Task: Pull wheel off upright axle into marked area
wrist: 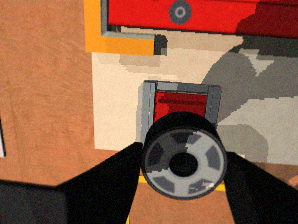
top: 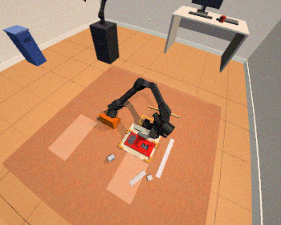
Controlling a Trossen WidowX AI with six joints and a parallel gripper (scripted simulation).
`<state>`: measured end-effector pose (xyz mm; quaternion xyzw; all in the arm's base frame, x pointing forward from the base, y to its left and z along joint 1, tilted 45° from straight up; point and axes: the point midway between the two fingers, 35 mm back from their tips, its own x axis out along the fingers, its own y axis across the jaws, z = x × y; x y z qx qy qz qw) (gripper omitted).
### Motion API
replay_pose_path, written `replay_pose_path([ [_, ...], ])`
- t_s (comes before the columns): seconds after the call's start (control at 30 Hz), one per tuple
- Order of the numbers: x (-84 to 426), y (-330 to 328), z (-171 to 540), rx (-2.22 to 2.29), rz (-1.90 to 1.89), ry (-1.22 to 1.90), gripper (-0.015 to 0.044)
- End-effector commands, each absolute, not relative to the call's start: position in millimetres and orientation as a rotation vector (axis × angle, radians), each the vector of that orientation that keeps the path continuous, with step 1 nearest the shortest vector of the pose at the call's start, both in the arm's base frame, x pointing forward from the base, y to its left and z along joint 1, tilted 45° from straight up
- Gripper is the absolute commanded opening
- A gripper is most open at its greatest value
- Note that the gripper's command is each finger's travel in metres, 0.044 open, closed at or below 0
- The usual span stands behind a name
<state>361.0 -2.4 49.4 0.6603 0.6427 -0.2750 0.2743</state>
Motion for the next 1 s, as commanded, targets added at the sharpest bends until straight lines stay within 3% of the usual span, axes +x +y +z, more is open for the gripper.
replay_pose_path([
  [0.0, 362.8, -6.8, 52.5, 1.776, -0.733, 1.717, 0.0000],
  [0.97, 362.3, -13.4, 59.4, 1.778, -0.735, 1.718, 0.0000],
])
